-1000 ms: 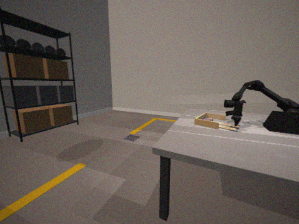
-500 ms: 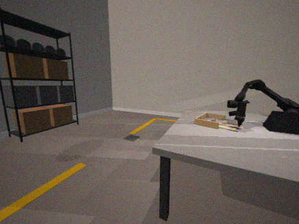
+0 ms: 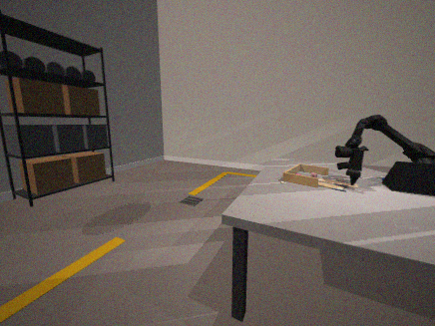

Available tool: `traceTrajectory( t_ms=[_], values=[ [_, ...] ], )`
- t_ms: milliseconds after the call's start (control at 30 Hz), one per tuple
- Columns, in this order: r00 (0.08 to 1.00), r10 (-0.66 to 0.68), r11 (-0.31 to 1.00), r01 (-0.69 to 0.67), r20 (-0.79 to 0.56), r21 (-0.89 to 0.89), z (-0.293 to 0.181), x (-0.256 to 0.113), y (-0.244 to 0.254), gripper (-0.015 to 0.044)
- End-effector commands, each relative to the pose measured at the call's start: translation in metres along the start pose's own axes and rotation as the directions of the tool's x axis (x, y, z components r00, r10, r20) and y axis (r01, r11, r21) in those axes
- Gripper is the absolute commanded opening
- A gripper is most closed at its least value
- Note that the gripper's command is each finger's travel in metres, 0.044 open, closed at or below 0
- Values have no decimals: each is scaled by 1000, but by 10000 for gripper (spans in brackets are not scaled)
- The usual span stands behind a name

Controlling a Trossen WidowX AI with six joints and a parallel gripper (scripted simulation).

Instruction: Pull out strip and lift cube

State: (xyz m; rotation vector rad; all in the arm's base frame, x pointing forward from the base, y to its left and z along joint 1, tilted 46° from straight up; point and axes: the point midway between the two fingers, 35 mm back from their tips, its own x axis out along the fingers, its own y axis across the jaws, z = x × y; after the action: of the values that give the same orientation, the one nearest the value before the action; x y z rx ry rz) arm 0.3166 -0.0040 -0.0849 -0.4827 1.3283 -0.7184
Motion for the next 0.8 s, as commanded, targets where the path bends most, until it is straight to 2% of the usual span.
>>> traceTrajectory(
  t_ms=[0,767],
  values=[
    [1000,0,1000,0,-23,-2,-12,4,-1,0],
    [1000,0,1000,0,-24,-4,-48,4,0,0]
  ],
)
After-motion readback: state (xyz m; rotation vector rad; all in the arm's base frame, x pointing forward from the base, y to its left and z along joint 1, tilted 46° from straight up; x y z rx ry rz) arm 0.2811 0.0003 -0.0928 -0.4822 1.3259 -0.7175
